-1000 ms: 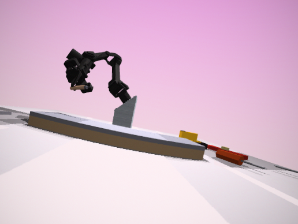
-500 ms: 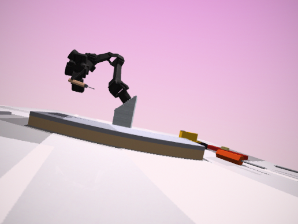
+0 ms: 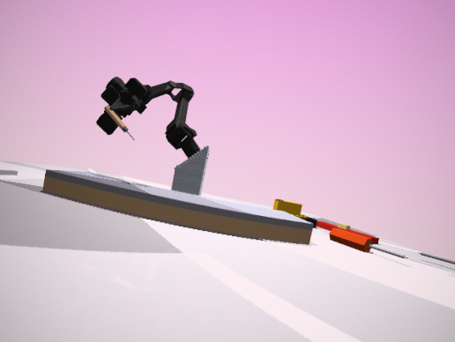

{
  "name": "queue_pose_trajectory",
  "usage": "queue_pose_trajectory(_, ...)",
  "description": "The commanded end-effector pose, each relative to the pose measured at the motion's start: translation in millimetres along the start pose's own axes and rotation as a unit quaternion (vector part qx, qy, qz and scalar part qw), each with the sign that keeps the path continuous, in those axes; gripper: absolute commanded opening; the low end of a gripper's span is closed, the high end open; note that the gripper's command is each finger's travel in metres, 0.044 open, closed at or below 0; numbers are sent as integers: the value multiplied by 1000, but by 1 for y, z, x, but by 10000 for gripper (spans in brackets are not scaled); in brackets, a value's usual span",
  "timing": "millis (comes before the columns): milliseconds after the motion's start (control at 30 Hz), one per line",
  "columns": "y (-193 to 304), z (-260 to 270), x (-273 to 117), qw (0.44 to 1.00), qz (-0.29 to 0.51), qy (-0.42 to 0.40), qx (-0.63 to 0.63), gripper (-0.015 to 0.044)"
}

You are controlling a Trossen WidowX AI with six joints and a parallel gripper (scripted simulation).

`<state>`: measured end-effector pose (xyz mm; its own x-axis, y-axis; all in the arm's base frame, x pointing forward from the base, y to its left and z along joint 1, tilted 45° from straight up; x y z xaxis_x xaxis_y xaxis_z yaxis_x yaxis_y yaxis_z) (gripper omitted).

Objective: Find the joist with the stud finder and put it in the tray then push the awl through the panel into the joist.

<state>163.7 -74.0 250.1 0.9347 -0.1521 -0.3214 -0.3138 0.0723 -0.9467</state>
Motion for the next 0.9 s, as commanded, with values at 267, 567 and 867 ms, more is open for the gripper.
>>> queue_pose_trajectory(267, -3, 4, -9, 965, -87, -49, -241, 0)
queue_pose_trajectory(567, -2, 5, -10, 939, -112, -55, -321, 0)
queue_pose_trajectory(867, -10, 8, 11, 929, -64, -105, -350, 0)
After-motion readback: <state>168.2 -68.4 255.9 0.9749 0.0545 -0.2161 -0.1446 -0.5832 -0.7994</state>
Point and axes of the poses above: the point midway between the two fingers, 35 mm back from their tips, its own x axis out along the fingers, its own z axis across the jaws, y = z × x, the point moved 10 cm from there along -x, back along the fingers, and after that the axes turned 6 degrees about -x, right-handed, at the moved point
